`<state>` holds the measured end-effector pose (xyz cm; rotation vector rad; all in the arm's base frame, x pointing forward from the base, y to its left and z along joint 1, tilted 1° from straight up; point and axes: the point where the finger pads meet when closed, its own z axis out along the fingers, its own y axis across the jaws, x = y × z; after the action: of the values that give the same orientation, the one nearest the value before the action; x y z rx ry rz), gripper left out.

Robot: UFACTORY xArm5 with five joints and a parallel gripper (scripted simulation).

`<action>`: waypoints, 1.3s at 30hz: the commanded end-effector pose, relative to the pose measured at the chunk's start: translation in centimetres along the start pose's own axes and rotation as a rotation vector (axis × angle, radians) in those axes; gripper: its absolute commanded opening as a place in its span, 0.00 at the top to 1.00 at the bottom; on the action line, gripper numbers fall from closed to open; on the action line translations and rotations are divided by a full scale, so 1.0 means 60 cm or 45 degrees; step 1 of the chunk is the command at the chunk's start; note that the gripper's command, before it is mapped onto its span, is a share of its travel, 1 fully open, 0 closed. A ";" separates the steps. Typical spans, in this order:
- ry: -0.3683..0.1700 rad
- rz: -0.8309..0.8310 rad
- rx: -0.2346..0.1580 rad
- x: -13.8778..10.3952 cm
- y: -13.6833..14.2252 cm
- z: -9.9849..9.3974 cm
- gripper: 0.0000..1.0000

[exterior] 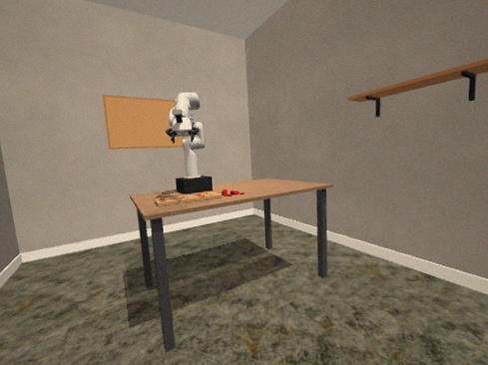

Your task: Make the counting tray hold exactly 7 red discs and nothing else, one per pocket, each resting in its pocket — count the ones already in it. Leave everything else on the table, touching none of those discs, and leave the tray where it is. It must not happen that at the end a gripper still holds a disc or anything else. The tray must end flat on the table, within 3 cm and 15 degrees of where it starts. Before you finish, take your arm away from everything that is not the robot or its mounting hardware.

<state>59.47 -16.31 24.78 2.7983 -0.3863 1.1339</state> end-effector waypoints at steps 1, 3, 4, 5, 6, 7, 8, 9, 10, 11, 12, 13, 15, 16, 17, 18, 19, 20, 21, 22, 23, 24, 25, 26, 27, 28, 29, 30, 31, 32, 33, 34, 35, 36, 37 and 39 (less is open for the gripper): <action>0.006 0.000 0.000 0.004 0.000 -0.002 0.00; 0.006 0.000 0.000 0.004 0.000 -0.002 0.00; 0.006 0.000 0.000 0.004 0.000 -0.002 0.00; 0.006 0.000 0.000 0.004 0.000 -0.002 0.00; 0.006 0.000 0.000 0.004 0.000 -0.002 0.00; 0.006 0.000 0.000 0.004 0.000 -0.002 0.00; 0.006 0.000 0.000 0.004 0.000 -0.002 0.00; 0.006 0.000 0.000 0.004 0.000 -0.002 0.00; 0.006 0.000 0.000 0.004 0.000 -0.002 0.00; 0.006 0.000 0.000 0.004 0.000 -0.002 0.00; 0.006 0.000 0.000 0.004 0.000 -0.002 0.00; 0.006 0.000 0.000 0.004 0.000 -0.002 0.00; 0.006 0.000 0.000 0.004 0.000 -0.002 0.00; 0.006 0.000 0.000 0.004 0.000 -0.002 0.00; 0.006 0.000 0.000 0.004 0.000 -0.002 0.00; 0.004 -0.002 0.001 0.003 -0.001 -0.001 0.53; -0.008 -0.016 0.009 -0.002 -0.010 0.002 0.53; -0.035 -0.050 0.027 -0.014 -0.031 0.009 0.53; -0.079 -0.105 0.055 -0.033 -0.065 0.019 0.53; -0.086 -0.113 0.060 -0.036 -0.069 0.020 0.53; -0.099 -0.130 0.068 -0.042 -0.080 0.023 0.53; -0.119 -0.157 0.082 -0.052 -0.095 0.027 0.53; -0.141 -0.186 0.096 -0.063 -0.112 0.031 0.53; -0.162 -0.213 0.109 -0.073 -0.127 0.035 0.53; -0.180 -0.238 0.122 -0.083 -0.141 0.037 0.53; -0.199 -0.263 0.134 -0.093 -0.155 0.040 0.53; -0.218 -0.289 0.146 -0.103 -0.169 0.043 0.53; -0.237 -0.316 0.159 -0.114 -0.183 0.045 0.53; -0.256 -0.343 0.171 -0.124 -0.197 0.047 0.53; -0.274 -0.369 0.183 -0.135 -0.210 0.049 0.53; -0.274 -0.369 0.183 -0.135 -0.210 0.049 0.53; -0.274 -0.369 0.183 -0.135 -0.210 0.049 0.53; -0.329 -0.449 0.219 -0.168 -0.249 0.052 0.53; -0.341 -0.467 0.227 -0.176 -0.258 0.053 0.53; -0.352 -0.484 0.234 -0.183 -0.266 0.053 0.53; -0.388 -0.539 0.258 -0.206 -0.291 0.054 0.53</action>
<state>58.32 -0.44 15.37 3.0040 0.2028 0.7583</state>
